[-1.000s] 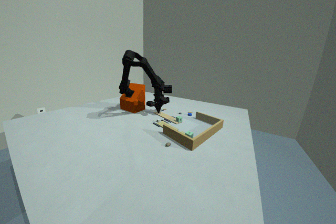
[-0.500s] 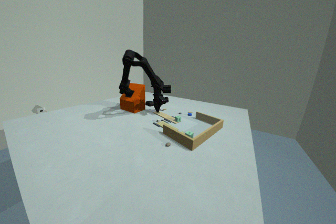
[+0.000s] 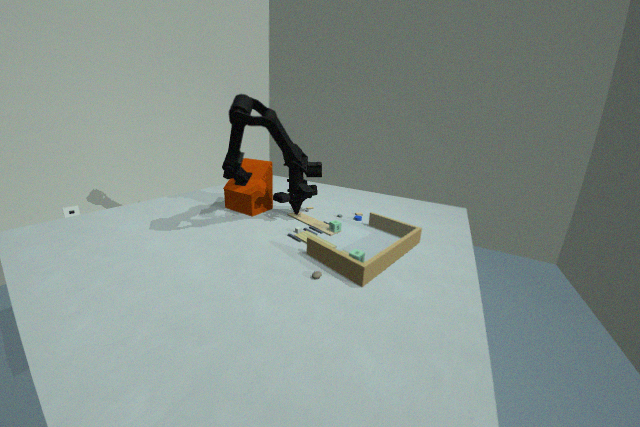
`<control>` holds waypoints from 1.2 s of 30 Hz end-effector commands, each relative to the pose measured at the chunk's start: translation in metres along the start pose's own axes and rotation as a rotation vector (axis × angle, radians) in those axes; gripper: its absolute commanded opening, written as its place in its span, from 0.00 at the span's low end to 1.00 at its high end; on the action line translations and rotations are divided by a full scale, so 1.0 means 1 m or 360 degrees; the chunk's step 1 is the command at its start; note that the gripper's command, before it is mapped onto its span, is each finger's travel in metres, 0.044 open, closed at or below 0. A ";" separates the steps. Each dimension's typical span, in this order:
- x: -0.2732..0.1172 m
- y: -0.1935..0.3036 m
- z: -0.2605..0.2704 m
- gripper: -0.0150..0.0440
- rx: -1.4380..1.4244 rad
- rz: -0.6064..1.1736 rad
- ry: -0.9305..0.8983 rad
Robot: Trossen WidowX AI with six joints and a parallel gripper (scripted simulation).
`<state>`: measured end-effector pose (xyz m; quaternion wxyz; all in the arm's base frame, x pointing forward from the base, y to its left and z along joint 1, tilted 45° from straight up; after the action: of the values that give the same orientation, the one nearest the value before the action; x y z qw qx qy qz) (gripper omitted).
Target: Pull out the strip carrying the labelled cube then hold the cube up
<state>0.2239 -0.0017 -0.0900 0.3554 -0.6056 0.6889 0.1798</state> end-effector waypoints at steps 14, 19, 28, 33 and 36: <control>-0.042 -0.003 0.001 0.25 -0.0012 0.0041 0.0002; -0.040 -0.013 0.001 0.34 0.0127 0.0041 0.0004; -0.042 -0.050 -0.001 0.74 0.0267 0.0038 0.0007; -0.044 -0.070 -0.002 0.97 0.0268 0.0037 0.0007; -0.046 -0.082 -0.003 1.00 0.0269 0.0036 0.0007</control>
<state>0.2930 0.0133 -0.0427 0.4051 -0.5630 0.7097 0.1237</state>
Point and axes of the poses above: the point midway between the two fingers, 35 mm back from their tips, its own x axis out along the fingers, its own z axis across the jaws, y = z × x, the point moved 4 cm from there along -x, back along the fingers, and after that the axes turned 2 degrees about -x, right-handed, at the moved point
